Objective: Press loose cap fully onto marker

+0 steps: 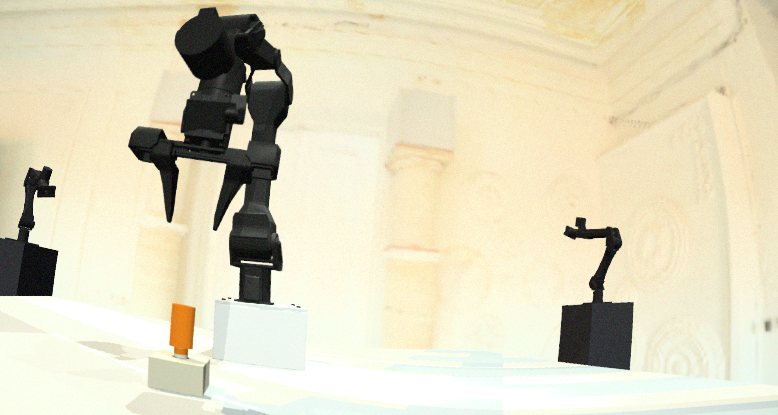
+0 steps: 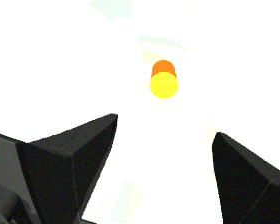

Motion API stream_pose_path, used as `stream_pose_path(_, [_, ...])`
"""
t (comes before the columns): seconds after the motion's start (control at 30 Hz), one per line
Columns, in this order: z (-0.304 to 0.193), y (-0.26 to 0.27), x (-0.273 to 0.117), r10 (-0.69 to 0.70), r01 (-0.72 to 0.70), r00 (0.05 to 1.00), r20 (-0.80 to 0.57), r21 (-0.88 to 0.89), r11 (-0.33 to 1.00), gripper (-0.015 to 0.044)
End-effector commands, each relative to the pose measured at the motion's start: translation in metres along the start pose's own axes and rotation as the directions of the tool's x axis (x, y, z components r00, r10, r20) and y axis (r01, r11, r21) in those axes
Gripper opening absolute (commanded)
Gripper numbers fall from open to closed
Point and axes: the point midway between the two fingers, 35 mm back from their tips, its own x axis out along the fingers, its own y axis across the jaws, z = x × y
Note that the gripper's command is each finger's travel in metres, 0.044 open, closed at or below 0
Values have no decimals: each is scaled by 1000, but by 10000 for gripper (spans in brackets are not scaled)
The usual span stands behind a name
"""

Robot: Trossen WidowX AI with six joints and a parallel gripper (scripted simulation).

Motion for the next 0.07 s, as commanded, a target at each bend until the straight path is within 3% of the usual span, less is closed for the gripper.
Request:
stream_pose_path(0.0, [1,0,-2,-2,2,1000,5,5,1000,368])
stream_pose_path(0.03, [1,0,-2,-2,2,1000,5,5,1000,394])
